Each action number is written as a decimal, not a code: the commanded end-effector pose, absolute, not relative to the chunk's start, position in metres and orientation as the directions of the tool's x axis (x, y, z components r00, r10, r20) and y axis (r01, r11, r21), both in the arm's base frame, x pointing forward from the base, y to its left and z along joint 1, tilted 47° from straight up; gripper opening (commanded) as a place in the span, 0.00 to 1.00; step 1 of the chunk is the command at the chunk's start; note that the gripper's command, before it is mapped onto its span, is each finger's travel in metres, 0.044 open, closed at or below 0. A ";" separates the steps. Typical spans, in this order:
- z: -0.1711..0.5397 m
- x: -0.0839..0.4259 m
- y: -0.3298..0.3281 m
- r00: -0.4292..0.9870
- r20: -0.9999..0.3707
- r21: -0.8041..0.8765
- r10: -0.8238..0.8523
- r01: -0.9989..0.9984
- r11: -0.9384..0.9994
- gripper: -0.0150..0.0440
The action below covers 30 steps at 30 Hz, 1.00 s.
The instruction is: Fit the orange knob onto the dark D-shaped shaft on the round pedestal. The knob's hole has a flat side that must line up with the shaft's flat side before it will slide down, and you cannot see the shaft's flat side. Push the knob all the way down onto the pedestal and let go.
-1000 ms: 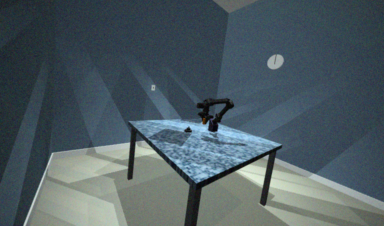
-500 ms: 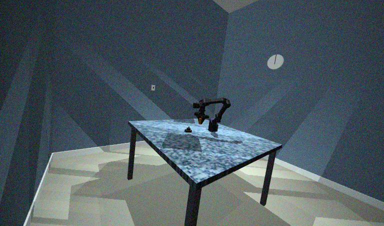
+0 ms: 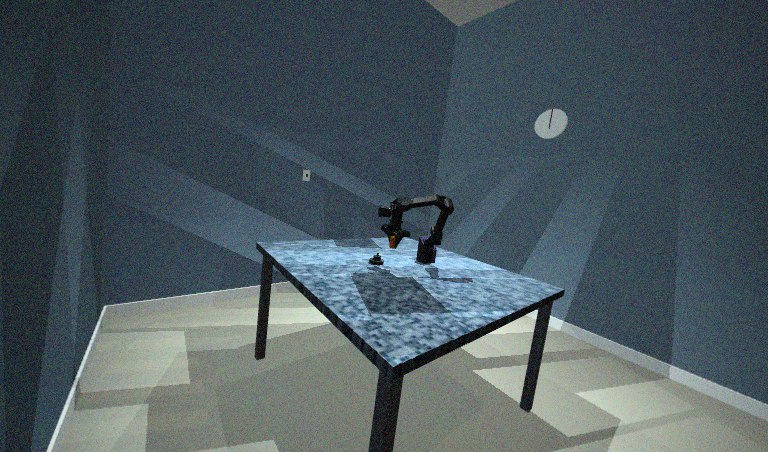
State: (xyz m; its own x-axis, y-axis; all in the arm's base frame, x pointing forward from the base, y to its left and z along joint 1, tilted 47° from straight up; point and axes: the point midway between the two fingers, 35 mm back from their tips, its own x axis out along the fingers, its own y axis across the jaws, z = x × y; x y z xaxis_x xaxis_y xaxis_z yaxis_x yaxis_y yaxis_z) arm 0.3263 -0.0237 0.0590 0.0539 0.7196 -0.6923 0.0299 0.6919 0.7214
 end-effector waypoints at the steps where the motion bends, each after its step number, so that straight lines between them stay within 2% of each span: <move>1: 0.050 0.331 -0.032 0.060 -0.696 0.717 0.715 0.025 0.696 0.25; 30: -0.032 0.345 -0.073 0.055 -0.696 0.718 0.716 0.026 0.695 0.25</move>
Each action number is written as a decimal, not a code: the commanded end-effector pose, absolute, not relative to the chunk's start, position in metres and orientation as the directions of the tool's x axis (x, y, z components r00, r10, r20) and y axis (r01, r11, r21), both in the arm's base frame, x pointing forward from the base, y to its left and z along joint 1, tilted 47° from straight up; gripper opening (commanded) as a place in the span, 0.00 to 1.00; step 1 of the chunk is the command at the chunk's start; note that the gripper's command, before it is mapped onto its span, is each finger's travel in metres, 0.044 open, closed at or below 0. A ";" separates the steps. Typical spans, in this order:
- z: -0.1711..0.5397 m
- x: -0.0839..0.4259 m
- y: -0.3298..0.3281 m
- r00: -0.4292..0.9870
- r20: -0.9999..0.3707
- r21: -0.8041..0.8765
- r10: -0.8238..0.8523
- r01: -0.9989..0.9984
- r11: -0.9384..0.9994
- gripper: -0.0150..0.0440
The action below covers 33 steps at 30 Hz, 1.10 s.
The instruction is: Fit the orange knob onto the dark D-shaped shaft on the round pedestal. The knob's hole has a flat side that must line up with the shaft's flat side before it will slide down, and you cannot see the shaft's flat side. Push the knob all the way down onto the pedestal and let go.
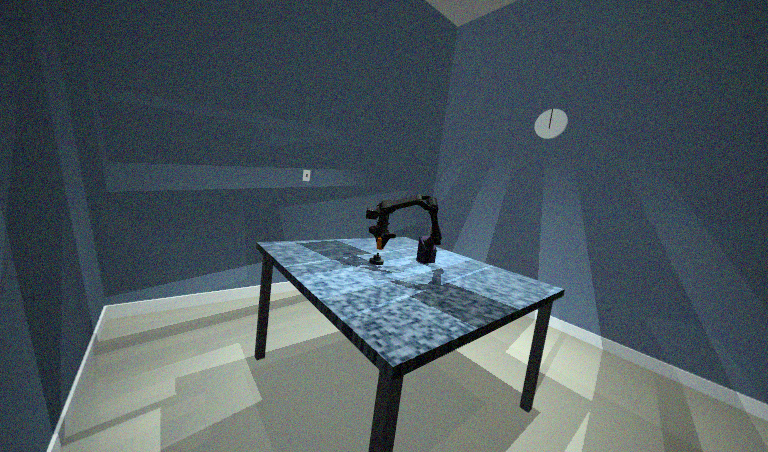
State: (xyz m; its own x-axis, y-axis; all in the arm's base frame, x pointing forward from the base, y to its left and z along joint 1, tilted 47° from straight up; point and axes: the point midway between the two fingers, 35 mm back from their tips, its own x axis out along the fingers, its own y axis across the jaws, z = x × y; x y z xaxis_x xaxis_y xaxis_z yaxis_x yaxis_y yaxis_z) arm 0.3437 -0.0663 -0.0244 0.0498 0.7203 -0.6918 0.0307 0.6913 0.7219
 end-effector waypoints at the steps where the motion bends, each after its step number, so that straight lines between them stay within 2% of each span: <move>1: -0.035 0.345 -0.074 0.055 -0.695 0.718 0.717 0.026 0.695 0.25; 33: -0.054 0.347 -0.056 0.055 -0.695 0.719 0.717 0.021 0.695 0.25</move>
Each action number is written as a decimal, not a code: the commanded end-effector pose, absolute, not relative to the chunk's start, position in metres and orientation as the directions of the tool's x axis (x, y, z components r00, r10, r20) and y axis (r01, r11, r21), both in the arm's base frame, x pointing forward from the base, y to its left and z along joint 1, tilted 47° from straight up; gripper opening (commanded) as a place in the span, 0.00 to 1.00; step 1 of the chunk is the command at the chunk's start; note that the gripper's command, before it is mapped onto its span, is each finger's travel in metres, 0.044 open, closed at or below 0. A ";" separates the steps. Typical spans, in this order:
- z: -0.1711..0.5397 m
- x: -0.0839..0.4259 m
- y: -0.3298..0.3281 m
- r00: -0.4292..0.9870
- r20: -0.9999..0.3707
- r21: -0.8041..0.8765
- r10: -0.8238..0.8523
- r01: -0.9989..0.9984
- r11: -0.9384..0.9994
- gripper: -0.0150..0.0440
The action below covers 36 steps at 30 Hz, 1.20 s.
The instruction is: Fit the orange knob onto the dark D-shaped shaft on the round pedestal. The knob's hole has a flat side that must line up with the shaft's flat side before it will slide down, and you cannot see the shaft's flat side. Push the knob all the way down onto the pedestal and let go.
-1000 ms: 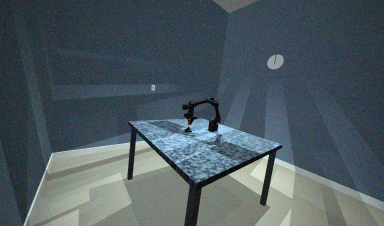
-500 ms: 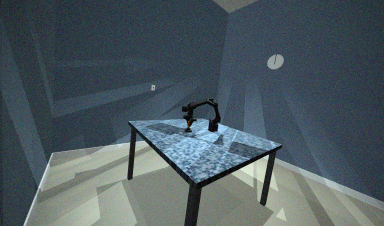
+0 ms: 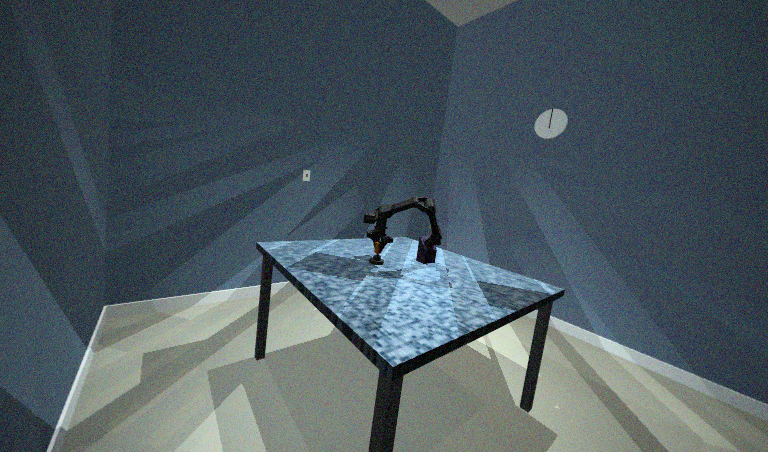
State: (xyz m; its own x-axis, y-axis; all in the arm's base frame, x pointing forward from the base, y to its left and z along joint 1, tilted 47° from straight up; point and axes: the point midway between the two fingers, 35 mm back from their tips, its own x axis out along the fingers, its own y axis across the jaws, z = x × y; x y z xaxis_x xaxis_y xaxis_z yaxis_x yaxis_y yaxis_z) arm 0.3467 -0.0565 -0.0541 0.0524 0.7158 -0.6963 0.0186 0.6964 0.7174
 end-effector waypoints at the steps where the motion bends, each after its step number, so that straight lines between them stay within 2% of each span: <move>1: -0.054 0.347 -0.055 0.055 -0.695 0.719 0.717 0.021 0.695 0.25; 18: -0.050 0.347 -0.058 0.055 -0.695 0.719 0.717 0.021 0.695 0.25; 25: -0.052 0.348 -0.059 0.055 -0.695 0.700 0.717 -0.177 0.692 0.25; 36: -0.054 0.347 -0.056 0.055 -0.695 0.699 0.717 -0.187 0.691 0.25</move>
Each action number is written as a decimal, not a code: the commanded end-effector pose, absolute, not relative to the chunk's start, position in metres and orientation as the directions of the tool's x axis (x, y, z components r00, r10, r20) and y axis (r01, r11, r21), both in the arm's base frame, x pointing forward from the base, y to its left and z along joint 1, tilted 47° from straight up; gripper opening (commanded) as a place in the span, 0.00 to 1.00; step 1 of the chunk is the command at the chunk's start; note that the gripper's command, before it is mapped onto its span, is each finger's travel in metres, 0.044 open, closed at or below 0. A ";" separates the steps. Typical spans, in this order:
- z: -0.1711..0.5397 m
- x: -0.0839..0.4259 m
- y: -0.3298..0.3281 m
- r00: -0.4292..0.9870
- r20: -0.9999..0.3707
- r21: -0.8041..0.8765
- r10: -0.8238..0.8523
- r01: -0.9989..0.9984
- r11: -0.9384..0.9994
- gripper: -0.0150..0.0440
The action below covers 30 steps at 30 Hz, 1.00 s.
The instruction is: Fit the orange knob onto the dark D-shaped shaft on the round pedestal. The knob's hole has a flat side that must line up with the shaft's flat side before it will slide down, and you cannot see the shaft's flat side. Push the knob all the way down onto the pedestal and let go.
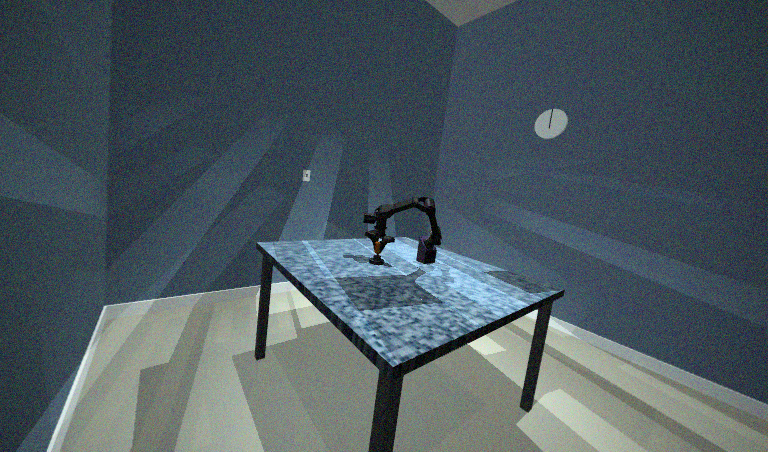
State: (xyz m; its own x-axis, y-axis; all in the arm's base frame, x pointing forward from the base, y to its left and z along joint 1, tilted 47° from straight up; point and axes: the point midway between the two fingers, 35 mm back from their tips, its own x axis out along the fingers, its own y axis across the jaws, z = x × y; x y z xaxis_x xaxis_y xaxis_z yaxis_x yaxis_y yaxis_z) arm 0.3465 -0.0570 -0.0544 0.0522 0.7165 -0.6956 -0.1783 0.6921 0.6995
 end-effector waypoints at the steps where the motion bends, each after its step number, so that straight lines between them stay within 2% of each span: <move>1: -0.054 0.347 -0.055 0.055 -0.695 0.699 0.717 -0.187 0.691 0.25; 26: -0.051 0.347 -0.059 0.055 -0.695 0.698 0.717 -0.187 0.691 0.25; 30: -0.051 0.347 -0.060 0.055 -0.695 0.681 0.717 -0.271 0.680 0.25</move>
State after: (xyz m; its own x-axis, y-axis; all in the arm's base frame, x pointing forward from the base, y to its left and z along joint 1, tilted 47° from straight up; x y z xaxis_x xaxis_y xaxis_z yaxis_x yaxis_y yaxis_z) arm 0.3470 -0.0580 -0.0517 0.0527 0.7173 -0.6948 -0.2214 0.6869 0.6922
